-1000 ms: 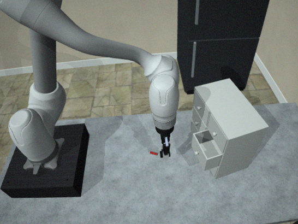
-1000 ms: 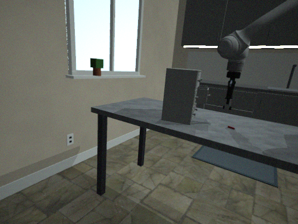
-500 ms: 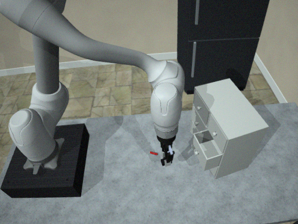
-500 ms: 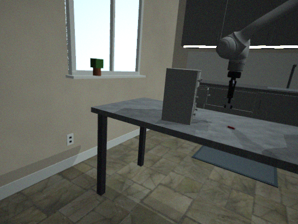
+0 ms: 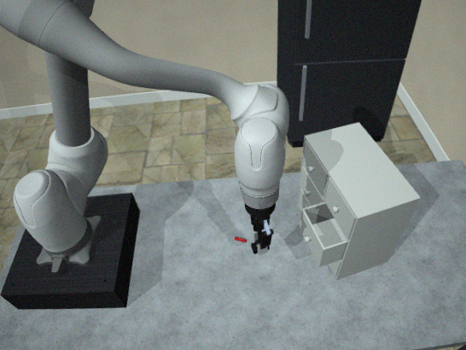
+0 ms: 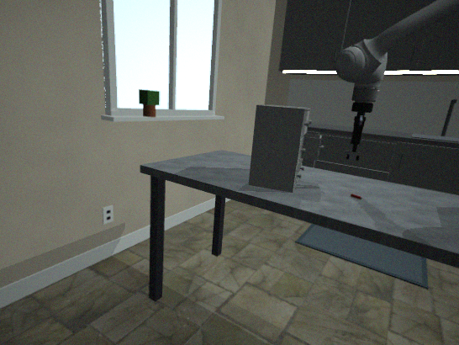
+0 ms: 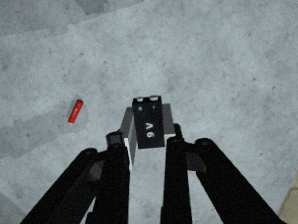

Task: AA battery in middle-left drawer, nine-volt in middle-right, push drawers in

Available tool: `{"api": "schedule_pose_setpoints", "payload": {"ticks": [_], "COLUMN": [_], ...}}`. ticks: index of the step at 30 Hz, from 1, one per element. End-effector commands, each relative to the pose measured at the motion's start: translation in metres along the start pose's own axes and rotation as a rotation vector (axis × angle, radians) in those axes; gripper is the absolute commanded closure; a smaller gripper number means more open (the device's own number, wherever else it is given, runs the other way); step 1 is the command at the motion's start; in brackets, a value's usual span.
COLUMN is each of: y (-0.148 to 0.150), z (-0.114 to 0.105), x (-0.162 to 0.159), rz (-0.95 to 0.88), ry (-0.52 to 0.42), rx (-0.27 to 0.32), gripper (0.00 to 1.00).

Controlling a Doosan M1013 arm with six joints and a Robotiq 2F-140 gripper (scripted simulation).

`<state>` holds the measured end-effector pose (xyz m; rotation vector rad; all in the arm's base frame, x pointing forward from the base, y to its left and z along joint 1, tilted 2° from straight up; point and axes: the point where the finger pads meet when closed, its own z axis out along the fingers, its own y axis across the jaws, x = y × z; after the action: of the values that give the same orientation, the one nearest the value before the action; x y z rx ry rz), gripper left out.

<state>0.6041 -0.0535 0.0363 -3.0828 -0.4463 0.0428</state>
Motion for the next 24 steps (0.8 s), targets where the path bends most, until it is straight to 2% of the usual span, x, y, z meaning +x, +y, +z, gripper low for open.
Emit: {"api": "schedule_pose_setpoints", "payload": {"ticks": [1, 2, 17, 19, 24], "y": [0.0, 0.0, 0.0, 0.0, 0.0], "z": [-0.008, -0.008, -0.082, -0.082, -0.098], "x": [0.0, 0.0, 0.0, 0.0, 0.001], "rz": [0.0, 0.0, 0.0, 0.0, 0.0], "ry": [0.0, 0.0, 0.0, 0.0, 0.0], "rx": [0.0, 0.0, 0.0, 0.0, 0.0], "gripper": [0.86, 0.86, 0.86, 0.86, 0.86]}}
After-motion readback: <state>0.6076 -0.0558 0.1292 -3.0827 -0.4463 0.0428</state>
